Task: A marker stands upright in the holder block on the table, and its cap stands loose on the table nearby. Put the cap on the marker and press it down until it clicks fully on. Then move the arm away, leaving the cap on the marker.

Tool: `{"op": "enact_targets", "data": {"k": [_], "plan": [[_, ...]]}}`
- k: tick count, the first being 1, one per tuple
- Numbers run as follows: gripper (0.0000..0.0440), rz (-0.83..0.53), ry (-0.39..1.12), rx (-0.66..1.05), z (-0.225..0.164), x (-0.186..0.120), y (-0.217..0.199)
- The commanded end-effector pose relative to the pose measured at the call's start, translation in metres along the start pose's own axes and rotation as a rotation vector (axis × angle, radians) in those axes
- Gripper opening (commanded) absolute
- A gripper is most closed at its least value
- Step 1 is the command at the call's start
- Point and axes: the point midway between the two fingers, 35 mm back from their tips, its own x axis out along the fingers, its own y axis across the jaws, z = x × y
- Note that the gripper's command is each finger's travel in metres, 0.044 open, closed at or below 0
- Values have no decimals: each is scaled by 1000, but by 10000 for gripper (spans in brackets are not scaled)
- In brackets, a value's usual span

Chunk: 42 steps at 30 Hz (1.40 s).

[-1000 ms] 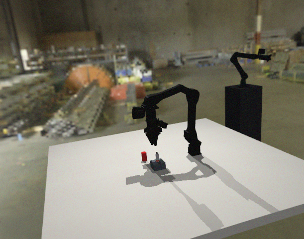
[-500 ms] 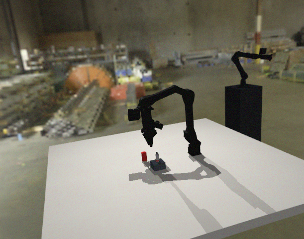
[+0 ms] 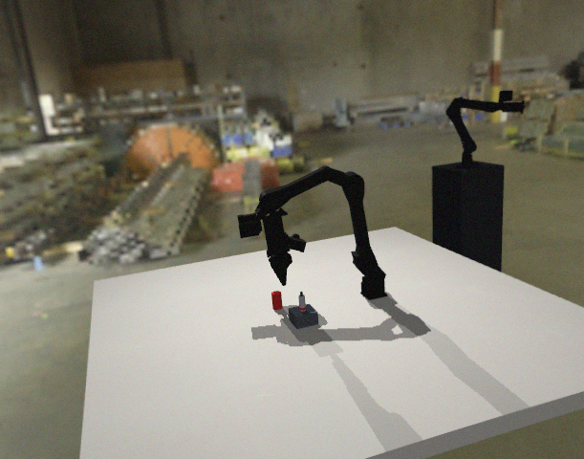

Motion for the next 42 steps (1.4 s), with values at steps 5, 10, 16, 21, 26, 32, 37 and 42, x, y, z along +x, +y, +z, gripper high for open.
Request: {"op": "enact_targets", "data": {"k": [5,10,16,21,26,32,37,42], "plan": [[313,28,-13,14,-10,6,10],[307,44,-22,22,-15,11,16],[298,62,-33,27,-21,18,21],[291,75,-46,27,-24,26,24],[283,87,-68,25,-25,38,27],[272,103,-98,21,-24,53,29],[255,123,-109,13,-23,60,31],[170,147,-104,0,-23,62,31]]}}
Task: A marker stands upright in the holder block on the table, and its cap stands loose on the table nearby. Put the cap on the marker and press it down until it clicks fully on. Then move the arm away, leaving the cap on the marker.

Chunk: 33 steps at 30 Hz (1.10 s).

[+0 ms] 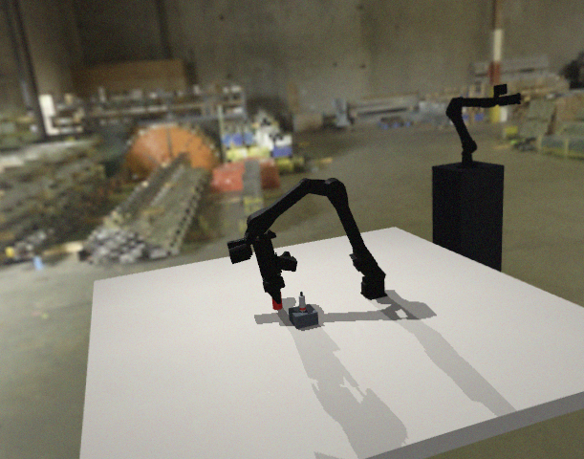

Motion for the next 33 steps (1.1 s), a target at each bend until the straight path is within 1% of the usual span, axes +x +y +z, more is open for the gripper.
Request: {"op": "enact_targets", "data": {"k": [1,3,11,22,33], "plan": [[144,17,0,-13,2,1,0],[91,23,2,-19,4,-1,-1],[45,37,65,-49,2,-26,-11],[34,31,114,-101,11,-60,-43],[19,23,110,-150,36,-87,-84]]}}
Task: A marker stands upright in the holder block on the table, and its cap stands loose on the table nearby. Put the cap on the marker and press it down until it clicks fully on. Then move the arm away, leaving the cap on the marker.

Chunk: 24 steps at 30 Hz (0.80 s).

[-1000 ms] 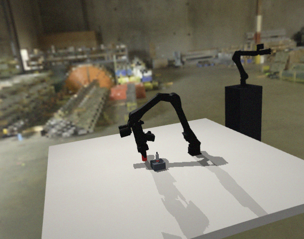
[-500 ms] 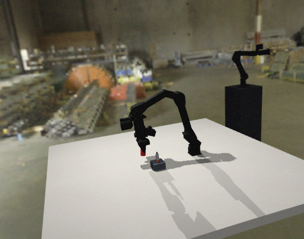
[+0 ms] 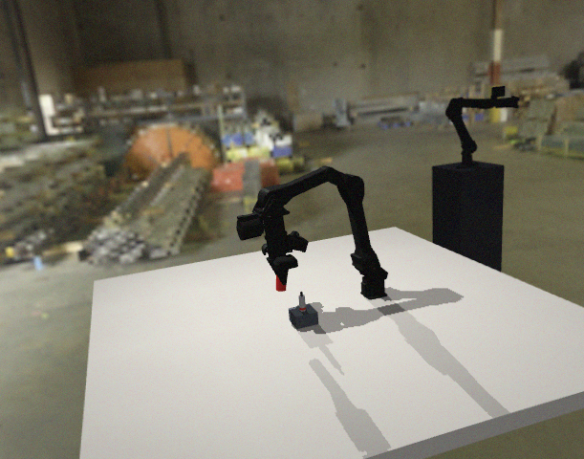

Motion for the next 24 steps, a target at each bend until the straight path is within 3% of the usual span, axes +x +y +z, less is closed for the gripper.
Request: {"op": "enact_targets", "data": {"k": [1,13,24], "plan": [[17,-7,1,-9,6,-9,-12],[0,-9,-33,-67,33,-22,-48],[0,-4,-56,-82,42,-15,-57]]}}
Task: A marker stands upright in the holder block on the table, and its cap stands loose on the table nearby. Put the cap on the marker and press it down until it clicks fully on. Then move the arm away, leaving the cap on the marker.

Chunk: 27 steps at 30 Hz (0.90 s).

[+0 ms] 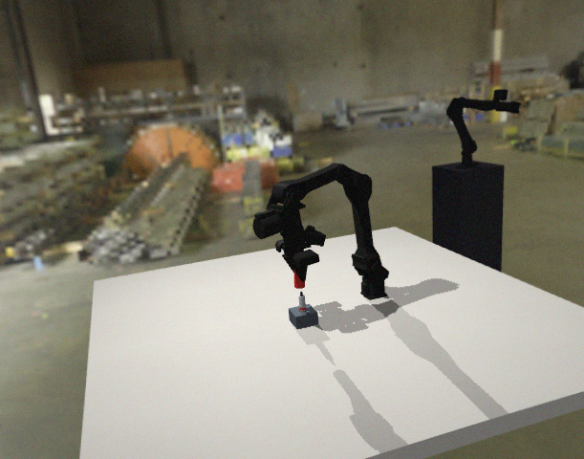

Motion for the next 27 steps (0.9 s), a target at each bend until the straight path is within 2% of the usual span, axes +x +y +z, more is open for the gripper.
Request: {"op": "enact_targets", "data": {"k": [1,27], "plan": [[0,-1,-11,5,1,6,-2],[0,-16,-50,-20,-2,62,-3]]}}
